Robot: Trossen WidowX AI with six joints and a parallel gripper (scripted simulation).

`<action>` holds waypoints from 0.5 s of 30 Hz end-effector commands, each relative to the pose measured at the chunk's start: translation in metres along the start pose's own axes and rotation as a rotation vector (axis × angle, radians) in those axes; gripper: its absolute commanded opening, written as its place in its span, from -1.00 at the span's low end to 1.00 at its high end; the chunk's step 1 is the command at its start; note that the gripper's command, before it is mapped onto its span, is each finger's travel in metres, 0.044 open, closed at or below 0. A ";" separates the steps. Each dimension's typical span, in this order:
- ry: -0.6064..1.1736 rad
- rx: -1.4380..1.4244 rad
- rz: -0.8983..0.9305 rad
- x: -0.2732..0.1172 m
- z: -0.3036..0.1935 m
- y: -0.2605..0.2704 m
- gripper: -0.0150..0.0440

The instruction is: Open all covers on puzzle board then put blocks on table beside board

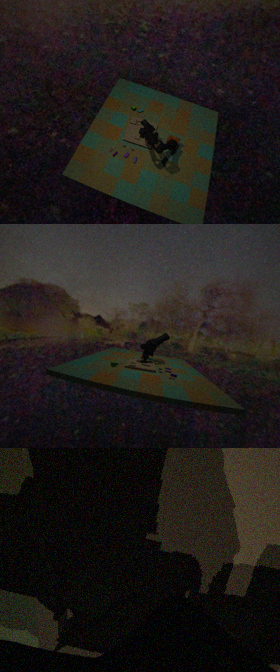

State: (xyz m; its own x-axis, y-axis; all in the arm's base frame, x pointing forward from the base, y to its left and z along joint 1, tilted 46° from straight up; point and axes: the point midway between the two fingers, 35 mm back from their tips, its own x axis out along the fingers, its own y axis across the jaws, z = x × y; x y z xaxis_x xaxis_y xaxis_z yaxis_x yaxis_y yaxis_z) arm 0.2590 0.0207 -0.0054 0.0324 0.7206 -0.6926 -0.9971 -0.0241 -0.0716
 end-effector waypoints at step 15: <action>0.006 -0.002 0.003 0.000 -0.011 0.019 -0.49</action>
State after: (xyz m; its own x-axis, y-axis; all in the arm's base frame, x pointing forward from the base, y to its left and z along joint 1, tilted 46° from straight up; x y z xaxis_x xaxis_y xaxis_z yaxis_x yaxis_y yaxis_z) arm 0.2437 0.0143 -0.0124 0.0324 0.7197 -0.6936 -0.9973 -0.0230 -0.0704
